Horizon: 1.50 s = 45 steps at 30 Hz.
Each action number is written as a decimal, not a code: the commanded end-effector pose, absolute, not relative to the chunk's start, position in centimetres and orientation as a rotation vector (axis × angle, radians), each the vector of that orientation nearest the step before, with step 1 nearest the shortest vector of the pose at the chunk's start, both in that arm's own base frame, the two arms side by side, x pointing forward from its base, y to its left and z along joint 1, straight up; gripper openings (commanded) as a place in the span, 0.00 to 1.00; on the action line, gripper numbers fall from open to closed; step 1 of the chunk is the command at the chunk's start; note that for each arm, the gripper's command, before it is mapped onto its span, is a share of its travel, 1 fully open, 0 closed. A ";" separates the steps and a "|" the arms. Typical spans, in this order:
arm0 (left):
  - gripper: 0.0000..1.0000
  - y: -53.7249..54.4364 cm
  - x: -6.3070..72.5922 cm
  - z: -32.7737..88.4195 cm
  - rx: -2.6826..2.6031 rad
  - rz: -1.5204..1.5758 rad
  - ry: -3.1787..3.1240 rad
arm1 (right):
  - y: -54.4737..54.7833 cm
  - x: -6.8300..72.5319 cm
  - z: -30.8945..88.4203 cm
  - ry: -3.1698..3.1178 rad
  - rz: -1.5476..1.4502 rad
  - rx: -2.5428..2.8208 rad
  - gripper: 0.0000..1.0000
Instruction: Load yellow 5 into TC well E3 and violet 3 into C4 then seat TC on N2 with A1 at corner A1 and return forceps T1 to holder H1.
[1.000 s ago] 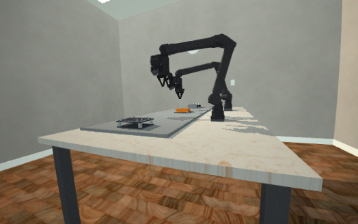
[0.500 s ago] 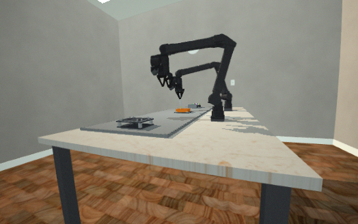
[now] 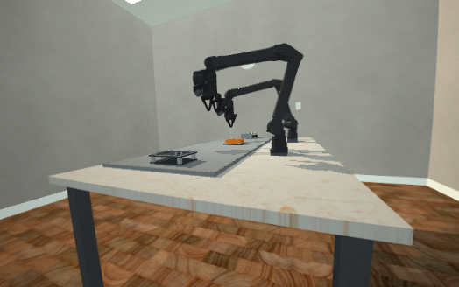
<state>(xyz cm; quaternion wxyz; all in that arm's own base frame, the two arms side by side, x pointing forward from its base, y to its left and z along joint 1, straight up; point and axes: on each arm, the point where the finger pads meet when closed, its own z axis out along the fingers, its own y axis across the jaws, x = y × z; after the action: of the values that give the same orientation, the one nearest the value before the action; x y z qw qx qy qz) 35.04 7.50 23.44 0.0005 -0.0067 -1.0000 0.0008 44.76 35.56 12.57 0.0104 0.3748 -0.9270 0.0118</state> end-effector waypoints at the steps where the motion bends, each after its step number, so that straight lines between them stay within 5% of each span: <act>1: 1.00 7.7 35.9 24.8 -0.022 -0.012 -3.177 | 35.7 45.1 12.0 -2.907 0.032 1.152 0.09; 45: 1.00 7.7 35.9 24.8 -0.022 -0.012 -3.177 | 36.3 45.8 14.0 -2.935 0.018 1.163 0.11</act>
<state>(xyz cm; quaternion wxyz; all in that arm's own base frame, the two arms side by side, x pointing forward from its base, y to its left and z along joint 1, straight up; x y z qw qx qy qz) 35.04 7.50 23.44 0.0005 -0.0067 -1.0000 0.0008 44.73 35.54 12.25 0.0104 0.3748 -0.9270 0.0118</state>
